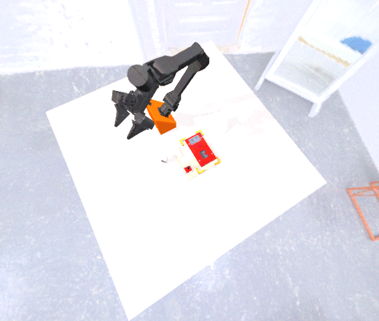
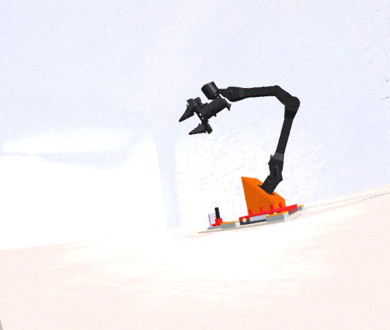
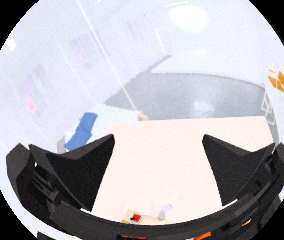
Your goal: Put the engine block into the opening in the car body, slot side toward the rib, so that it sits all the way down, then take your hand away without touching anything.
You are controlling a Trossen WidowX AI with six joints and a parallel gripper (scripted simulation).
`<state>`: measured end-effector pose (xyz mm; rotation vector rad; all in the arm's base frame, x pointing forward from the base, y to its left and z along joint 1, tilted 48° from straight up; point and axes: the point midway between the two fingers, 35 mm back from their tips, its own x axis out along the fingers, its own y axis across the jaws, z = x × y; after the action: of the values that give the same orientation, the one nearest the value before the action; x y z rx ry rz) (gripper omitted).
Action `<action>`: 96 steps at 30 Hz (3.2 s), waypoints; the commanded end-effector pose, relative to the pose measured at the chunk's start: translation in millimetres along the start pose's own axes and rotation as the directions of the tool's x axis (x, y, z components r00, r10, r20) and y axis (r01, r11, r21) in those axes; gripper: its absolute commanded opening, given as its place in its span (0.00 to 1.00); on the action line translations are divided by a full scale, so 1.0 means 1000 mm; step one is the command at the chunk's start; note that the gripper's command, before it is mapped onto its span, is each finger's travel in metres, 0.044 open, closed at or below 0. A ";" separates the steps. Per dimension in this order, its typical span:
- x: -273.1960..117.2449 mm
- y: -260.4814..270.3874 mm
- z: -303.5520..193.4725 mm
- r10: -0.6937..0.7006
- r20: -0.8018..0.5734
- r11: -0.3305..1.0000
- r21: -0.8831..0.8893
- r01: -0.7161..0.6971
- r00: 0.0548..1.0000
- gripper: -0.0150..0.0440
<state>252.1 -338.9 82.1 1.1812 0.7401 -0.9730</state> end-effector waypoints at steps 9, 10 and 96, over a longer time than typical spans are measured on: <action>0.046 0.000 -0.081 -0.071 -0.310 0.976 -0.216 0.003 0.948 1.00; 0.049 0.001 -0.088 -0.078 -0.336 0.972 -0.233 -0.003 0.939 1.00; 0.108 -0.062 -0.378 -0.315 -0.870 0.832 -0.445 -0.331 0.378 0.82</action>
<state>248.9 -3.5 -128.7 1.1037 1.8110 0.1343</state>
